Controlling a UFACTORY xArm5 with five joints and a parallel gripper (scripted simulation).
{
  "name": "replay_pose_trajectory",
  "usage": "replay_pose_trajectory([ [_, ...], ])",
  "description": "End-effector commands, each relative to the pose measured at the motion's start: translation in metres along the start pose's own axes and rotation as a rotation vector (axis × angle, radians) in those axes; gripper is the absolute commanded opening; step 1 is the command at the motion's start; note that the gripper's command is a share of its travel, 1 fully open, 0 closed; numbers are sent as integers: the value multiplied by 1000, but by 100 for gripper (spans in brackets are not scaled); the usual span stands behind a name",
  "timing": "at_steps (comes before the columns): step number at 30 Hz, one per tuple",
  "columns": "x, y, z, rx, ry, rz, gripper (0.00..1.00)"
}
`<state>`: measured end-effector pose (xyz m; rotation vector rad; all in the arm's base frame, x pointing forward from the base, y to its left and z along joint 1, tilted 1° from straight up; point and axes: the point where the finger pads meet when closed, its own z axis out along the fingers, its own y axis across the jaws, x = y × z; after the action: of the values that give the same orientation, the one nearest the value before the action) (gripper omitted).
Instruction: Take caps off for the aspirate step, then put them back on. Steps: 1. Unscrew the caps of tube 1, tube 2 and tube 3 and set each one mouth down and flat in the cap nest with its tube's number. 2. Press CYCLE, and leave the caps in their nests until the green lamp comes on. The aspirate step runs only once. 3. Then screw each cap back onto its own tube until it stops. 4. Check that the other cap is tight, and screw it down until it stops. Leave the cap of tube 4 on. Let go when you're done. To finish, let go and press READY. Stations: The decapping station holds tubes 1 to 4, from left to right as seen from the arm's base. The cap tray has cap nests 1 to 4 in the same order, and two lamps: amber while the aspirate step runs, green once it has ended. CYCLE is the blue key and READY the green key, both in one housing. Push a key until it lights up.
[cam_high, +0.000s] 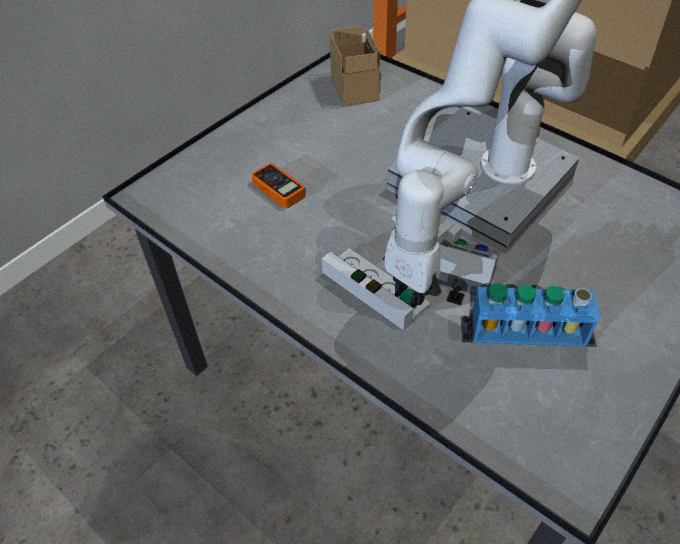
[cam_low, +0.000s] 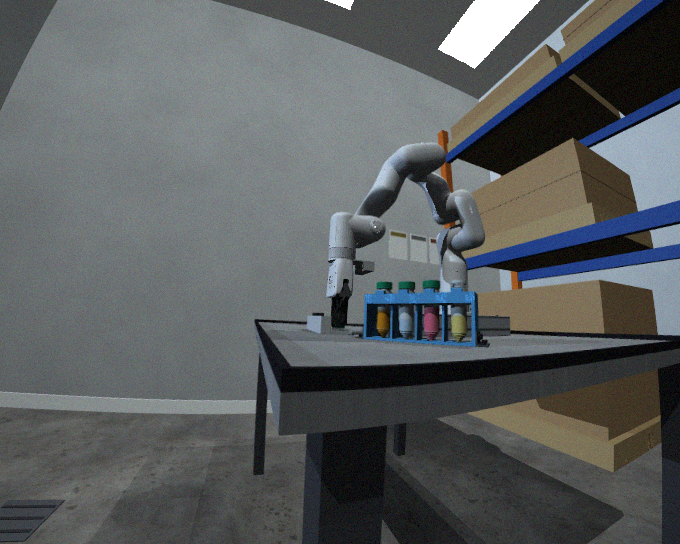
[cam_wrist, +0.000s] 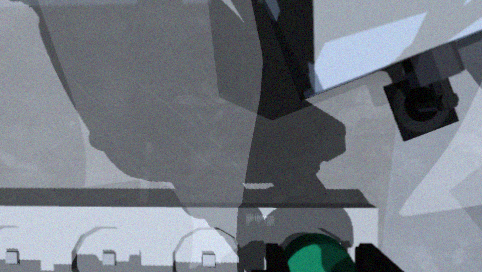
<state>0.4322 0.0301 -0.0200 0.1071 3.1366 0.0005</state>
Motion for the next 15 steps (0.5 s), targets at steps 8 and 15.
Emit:
replay_pose_trajectory([
  [8,-1,0,4,-17,-1,0,0],
  [15,-1,0,7,-17,-1,0,0],
])
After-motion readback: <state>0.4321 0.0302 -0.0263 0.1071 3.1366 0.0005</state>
